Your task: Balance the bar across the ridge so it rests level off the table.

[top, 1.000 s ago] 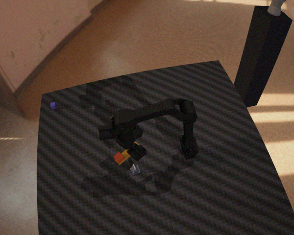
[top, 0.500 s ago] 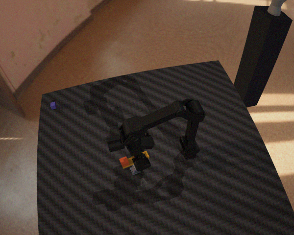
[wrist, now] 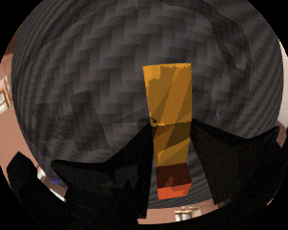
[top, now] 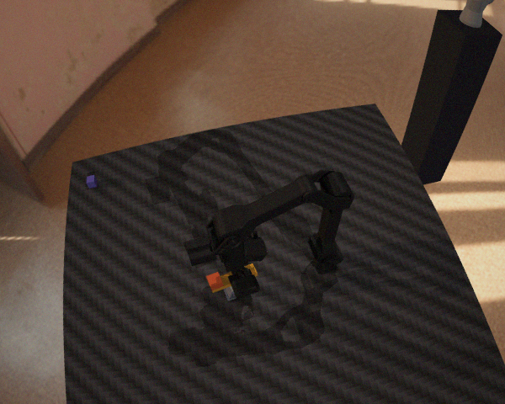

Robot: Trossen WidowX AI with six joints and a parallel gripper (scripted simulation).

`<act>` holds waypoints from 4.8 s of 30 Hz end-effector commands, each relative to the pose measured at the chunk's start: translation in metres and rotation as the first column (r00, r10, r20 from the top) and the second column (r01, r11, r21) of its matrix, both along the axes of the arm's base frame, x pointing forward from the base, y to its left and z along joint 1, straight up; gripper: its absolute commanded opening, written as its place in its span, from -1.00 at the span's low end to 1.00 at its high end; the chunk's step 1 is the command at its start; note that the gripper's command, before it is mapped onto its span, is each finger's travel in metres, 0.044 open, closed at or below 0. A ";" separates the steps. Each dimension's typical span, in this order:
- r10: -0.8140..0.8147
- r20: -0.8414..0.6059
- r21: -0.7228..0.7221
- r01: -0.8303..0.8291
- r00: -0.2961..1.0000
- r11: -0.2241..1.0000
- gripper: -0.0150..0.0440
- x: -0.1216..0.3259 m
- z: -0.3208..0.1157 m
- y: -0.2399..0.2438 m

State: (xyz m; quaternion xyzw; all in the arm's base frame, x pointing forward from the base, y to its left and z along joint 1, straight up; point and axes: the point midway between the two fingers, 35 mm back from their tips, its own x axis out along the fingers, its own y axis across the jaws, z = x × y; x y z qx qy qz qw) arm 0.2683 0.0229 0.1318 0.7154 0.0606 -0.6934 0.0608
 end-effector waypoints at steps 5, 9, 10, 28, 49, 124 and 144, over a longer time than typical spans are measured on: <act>-0.005 -0.008 0.000 0.005 1.000 1.000 -0.49 -0.002 -0.014 0.001; -0.005 -0.008 0.000 0.005 1.000 1.000 -0.49 -0.002 -0.021 0.001; -0.005 -0.008 0.000 0.005 1.000 1.000 -0.49 -0.002 -0.022 0.001; -0.005 -0.008 0.000 0.005 1.000 1.000 -0.49 -0.002 -0.027 0.002; -0.005 -0.008 0.000 0.005 1.000 1.000 -0.49 -0.002 -0.029 0.002; -0.005 -0.008 0.000 0.005 1.000 1.000 -0.49 -0.002 -0.035 0.002; -0.005 -0.008 0.000 0.005 1.000 1.000 -0.49 -0.002 -0.037 0.002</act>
